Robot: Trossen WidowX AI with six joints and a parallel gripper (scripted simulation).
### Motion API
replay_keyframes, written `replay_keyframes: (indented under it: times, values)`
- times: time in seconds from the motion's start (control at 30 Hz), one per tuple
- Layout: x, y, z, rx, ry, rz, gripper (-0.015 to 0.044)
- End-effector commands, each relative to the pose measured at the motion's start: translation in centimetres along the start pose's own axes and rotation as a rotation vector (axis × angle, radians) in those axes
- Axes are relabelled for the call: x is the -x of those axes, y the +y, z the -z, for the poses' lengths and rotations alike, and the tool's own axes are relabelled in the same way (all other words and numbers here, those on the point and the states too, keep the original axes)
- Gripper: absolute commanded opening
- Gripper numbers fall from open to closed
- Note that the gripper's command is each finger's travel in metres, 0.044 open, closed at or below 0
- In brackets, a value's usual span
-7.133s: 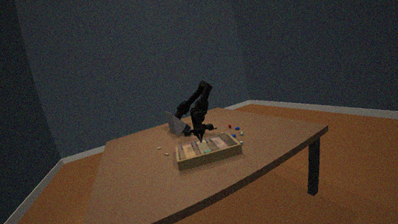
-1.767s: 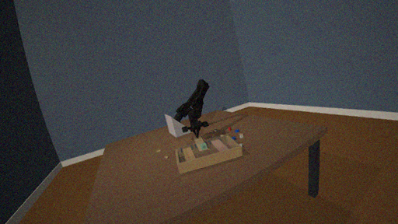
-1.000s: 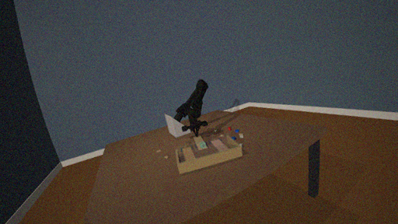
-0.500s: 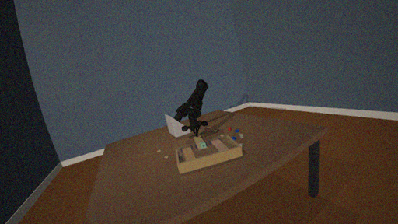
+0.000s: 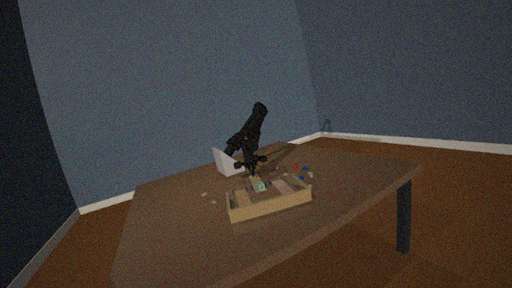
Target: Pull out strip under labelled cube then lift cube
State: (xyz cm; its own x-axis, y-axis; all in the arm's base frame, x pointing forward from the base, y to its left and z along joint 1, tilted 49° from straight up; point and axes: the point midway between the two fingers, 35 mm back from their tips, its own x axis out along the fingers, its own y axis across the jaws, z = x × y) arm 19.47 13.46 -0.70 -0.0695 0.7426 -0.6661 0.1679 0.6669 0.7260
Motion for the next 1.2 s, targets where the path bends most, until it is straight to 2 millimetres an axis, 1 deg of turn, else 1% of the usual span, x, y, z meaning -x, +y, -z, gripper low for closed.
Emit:
replay_keyframes:
  times: [0.0, 0.07, 0.1, 0.13, 0.23, 0.27, 0.43, 0.47, 0.57, 0.6, 0.67, 1.0, 1.17]
  values:
    - [-0.5, -0.2, 1.2, -0.019, 0.033, 0.002, 0.0]
    - [-0.5, -0.2, 1.2, -0.019, 0.033, 0.002, 0.0]
    - [0.2, 0.0, 0.0, -0.001, 0.001, 0.001, 0.0]
    - [0.6, -0.1, -0.1, -0.003, 0.005, 0.003, 0.0]
    - [3.4, -0.1, -0.3, -0.015, 0.026, 0.006, 0.0]
    - [4.0, 0.0, -0.3, -0.017, 0.031, 0.005, 0.0]
    - [4.2, -0.1, -0.2, -0.018, 0.032, 0.004, 0.0]
    - [4.1, -0.1, -0.3, -0.005, 0.032, 0.004, 0.0026]
    - [3.9, 0.0, -2.1, 0.125, 0.032, 0.002, 0.0105]
    - [4.0, 0.0, -2.4, 0.136, 0.032, 0.002, 0.0131]
    - [4.0, 0.1, -2.8, 0.14, 0.032, 0.002, 0.0184]
    - [4.3, 0.2, -6.1, 0.141, 0.031, 0.002, 0.044]
    - [4.5, 0.3, -7.8, 0.142, 0.03, 0.002, 0.044]
